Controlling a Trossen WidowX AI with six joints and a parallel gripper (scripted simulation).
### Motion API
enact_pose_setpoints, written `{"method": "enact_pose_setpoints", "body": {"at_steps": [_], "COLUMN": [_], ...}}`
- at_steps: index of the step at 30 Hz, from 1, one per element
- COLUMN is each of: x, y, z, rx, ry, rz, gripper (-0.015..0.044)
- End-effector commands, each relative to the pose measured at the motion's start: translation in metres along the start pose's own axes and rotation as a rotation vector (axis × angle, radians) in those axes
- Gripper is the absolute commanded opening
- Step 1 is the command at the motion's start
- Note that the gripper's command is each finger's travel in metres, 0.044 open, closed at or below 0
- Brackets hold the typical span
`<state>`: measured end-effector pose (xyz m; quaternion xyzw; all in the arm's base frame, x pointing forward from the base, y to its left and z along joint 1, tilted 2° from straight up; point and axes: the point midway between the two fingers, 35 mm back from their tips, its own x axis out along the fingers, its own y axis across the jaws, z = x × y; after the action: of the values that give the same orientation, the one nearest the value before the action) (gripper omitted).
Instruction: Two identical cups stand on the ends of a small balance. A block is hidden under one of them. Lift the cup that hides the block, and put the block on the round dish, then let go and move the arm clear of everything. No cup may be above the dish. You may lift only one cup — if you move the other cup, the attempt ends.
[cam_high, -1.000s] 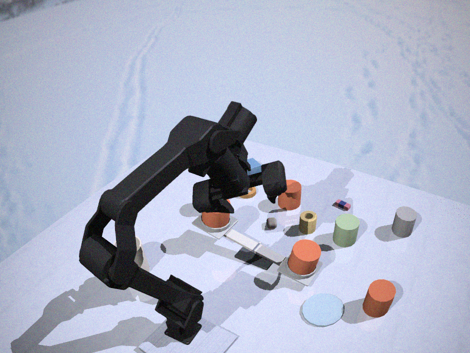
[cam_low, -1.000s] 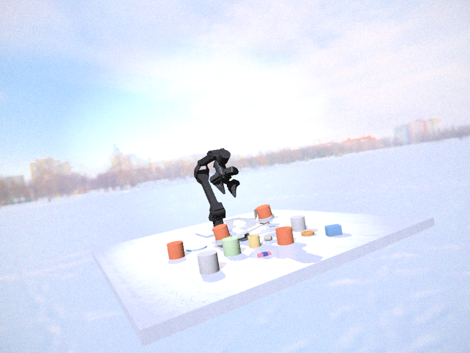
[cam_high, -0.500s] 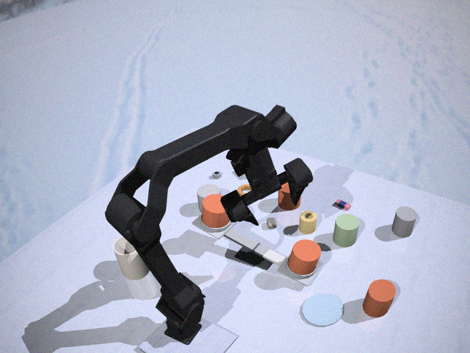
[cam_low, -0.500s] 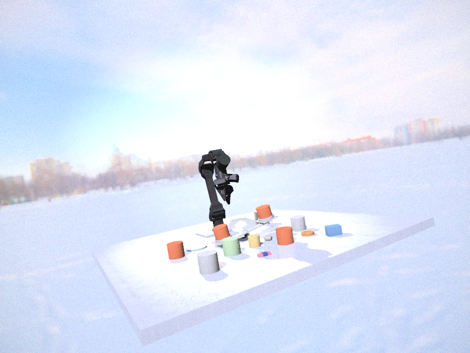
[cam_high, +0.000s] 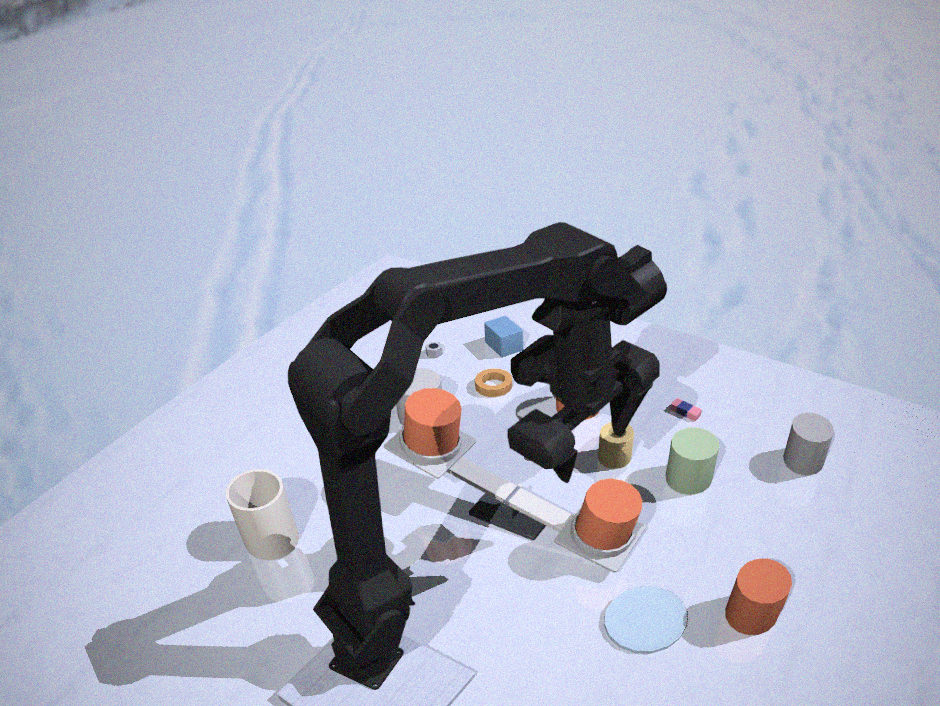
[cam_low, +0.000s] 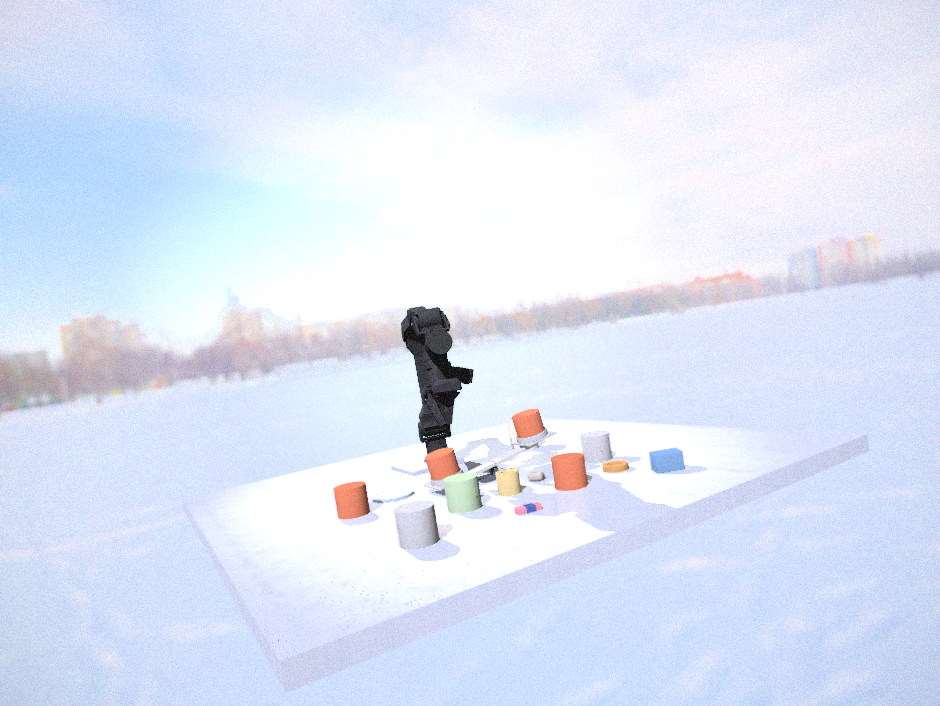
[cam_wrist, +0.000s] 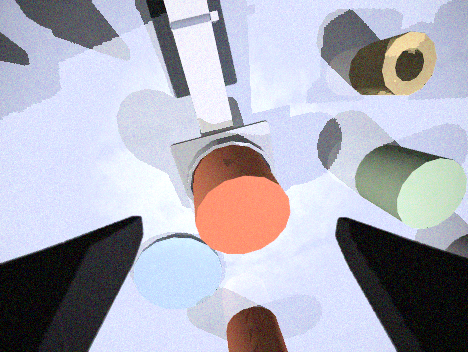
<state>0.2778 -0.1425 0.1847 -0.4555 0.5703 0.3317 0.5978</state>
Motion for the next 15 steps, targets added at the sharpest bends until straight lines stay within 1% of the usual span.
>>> {"method": "enact_pose_setpoints", "body": {"at_steps": [1,6,13,15], "x": [0.014,0.03,0.032,0.038], "y": [-0.007,-0.012,-0.012,-0.012], "z": [-0.011,-0.023,-0.023,-0.023], "rx": [-0.12,-0.247,-0.252,-0.252], "ry": [-0.017,-0.042,-0.043,-0.043], "rz": [0.056,0.112,0.114,0.114], "gripper": [0.044,0.044,0.044,0.044]}}
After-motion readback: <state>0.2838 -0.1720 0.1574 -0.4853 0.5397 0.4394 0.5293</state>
